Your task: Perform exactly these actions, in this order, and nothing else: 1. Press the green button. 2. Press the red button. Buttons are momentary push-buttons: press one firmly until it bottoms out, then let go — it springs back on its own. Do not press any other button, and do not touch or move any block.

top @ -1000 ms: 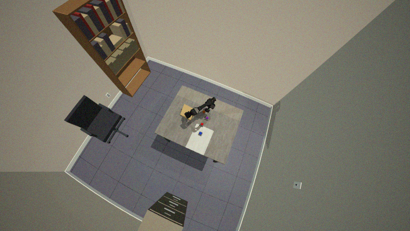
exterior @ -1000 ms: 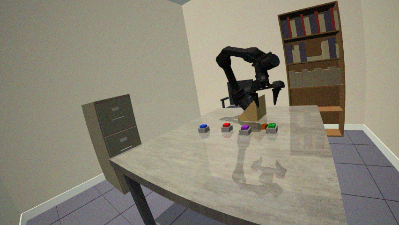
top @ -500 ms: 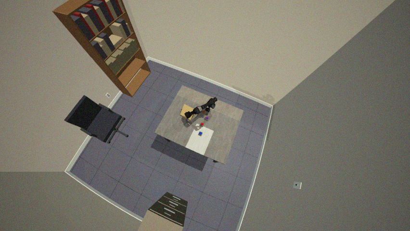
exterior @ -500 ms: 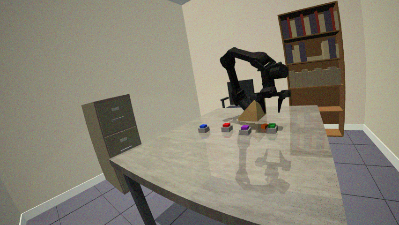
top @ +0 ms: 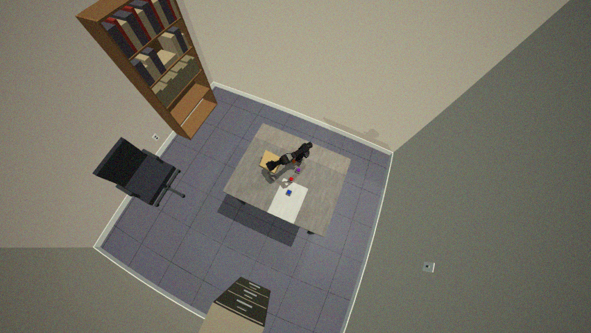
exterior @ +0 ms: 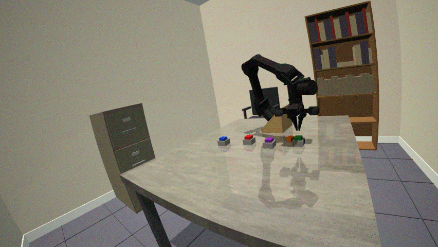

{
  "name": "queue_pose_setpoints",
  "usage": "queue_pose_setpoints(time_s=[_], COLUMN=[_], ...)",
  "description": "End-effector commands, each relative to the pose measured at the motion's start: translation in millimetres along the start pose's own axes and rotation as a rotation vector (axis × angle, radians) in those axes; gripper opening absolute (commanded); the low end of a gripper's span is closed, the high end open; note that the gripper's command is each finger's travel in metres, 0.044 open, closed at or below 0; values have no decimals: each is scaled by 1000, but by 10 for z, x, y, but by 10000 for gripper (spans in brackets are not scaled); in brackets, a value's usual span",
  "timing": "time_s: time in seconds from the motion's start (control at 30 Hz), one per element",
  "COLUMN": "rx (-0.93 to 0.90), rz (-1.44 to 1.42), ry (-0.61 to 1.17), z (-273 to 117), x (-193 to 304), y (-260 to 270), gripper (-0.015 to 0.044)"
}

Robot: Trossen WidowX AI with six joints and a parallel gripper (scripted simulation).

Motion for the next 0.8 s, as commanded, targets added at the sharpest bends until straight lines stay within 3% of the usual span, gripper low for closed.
queue_pose_setpoints(time_s=[0.0,0.77], rx=[3,4], rz=[-6,-5], ry=[-4,-4], z=[6,333], x=[-4,-6], y=[-3,-7], gripper=[20,20])
Point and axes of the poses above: the point midway between the two fingers, 35 mm back from their tips, its own z axis out along the fingers, its own y axis across the jaws, x = y × z, the point moved 4 cm from there along -z, back along the fingers, and after that the axes turned 14 degrees about -z, right-handed, at the moved point
